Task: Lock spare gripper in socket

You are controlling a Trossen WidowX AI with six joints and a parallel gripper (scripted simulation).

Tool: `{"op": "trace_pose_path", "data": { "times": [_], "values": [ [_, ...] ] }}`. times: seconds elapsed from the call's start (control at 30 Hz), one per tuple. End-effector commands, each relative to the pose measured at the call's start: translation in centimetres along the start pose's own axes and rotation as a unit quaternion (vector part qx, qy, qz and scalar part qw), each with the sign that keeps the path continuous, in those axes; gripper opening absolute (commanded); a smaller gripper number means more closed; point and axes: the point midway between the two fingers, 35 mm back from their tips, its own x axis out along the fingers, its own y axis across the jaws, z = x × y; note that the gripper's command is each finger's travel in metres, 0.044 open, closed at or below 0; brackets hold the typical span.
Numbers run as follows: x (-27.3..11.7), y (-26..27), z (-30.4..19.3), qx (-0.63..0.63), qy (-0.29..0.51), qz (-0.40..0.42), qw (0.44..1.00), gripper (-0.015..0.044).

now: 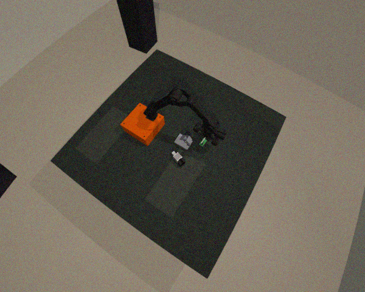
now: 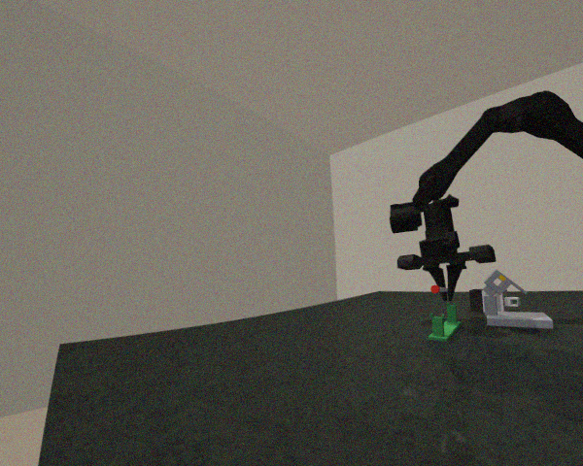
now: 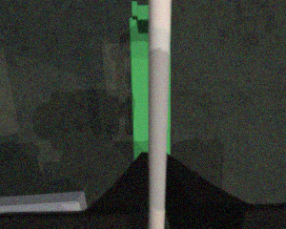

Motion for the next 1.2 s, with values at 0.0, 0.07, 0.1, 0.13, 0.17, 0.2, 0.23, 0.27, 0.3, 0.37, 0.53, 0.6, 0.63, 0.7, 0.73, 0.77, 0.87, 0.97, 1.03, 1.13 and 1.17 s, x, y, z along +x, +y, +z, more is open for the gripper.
{"op": "trace_pose_path", "data": {
  "times": [0.0, 0.07, 0.1, 0.13, 0.17, 0.2, 0.23, 0.27, 0.3, 0.37, 0.53, 0.6, 0.63, 0.7, 0.73, 0.77, 0.87, 0.97, 1.03, 1.13, 1.17],
  "values": [
    [0.2, 0.0, 0.0, -0.006, 0.001, -0.001, 1.000, 0.0000],
    [0.6, 0.0, 0.0, -0.006, 0.001, 0.000, 1.000, 0.0000],
    [0.7, 0.0, 0.0, -0.006, 0.001, 0.000, 1.000, 0.0000],
    [0.9, 0.0, 0.0, -0.006, 0.001, 0.000, 1.000, 0.0000],
    [1.1, 0.0, -0.1, -0.006, 0.001, 0.001, 1.000, 0.0000],
    [1.2, 0.0, -0.1, -0.006, 0.000, 0.000, 1.000, 0.0000],
    [1.3, 0.0, -0.1, -0.006, 0.000, 0.000, 1.000, 0.0000],
    [1.5, 0.0, -0.1, -0.006, 0.000, -0.001, 1.000, 0.0000],
    [1.6, 0.0, -0.1, -0.006, 0.000, -0.001, 1.000, 0.0000],
    [1.9, 0.0, -0.1, -0.006, 0.000, -0.001, 1.000, 0.0000],
    [2.7, -0.1, -0.2, -0.006, 0.000, -0.002, 1.000, 0.0000],
    [3.0, -0.1, -0.3, -0.006, 0.000, -0.002, 1.000, 0.0000],
    [3.2, -0.1, -0.3, -0.006, 0.000, -0.002, 1.000, 0.0000],
    [3.5, -0.1, -0.3, -0.006, -0.001, -0.003, 1.000, 0.0000],
    [3.6, -0.1, -0.3, -0.006, -0.001, -0.003, 1.000, 0.0000],
    [3.7, -0.1, -0.4, -0.006, -0.001, -0.003, 1.000, 0.0000],
    [3.8, -0.1, -0.4, -0.006, -0.001, -0.003, 1.000, 0.0000],
    [4.0, 0.0, -0.4, -0.006, -0.001, -0.003, 1.000, 0.0000],
    [4.0, 0.0, -0.4, -0.006, -0.001, -0.003, 1.000, 0.0000],
    [4.0, 0.0, -0.4, -0.006, -0.001, -0.003, 1.000, 0.0000],
    [4.0, 0.0, -0.4, -0.006, -0.001, -0.003, 1.000, 0.0000]
  ]
}}
